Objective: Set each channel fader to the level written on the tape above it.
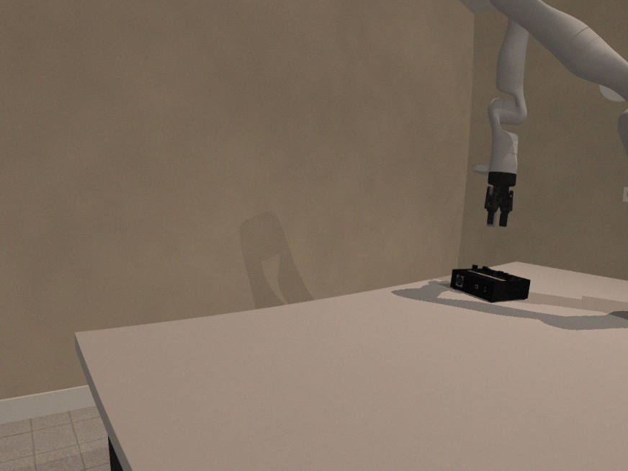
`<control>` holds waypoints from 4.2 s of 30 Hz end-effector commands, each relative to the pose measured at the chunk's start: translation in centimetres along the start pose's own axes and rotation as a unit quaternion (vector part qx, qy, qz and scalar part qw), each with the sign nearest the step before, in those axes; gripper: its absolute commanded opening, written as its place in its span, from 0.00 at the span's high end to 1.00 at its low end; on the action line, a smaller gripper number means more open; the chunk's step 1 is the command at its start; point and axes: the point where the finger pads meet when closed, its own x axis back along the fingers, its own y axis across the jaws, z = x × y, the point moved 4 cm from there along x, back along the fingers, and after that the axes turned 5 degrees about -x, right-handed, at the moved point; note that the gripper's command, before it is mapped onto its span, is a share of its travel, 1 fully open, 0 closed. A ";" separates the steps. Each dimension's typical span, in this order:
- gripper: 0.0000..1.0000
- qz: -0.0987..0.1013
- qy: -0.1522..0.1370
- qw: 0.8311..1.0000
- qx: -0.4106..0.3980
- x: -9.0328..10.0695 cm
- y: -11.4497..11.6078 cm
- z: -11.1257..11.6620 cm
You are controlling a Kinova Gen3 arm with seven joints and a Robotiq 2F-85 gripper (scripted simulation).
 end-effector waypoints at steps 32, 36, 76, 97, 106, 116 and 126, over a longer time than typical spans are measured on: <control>0.00 -0.059 -0.032 0.956 0.286 -3.7 2.5 -0.9; 0.00 -0.071 -0.045 0.929 0.359 -4.5 3.1 -1.2; 0.00 -0.099 -0.094 0.801 0.583 -6.9 4.7 -1.9; 0.00 -0.099 -0.094 0.801 0.583 -6.9 4.7 -1.9; 0.00 -0.099 -0.094 0.801 0.583 -6.9 4.7 -1.9; 0.00 -0.099 -0.094 0.801 0.583 -6.9 4.7 -1.9; 0.00 -0.099 -0.094 0.801 0.583 -6.9 4.7 -1.9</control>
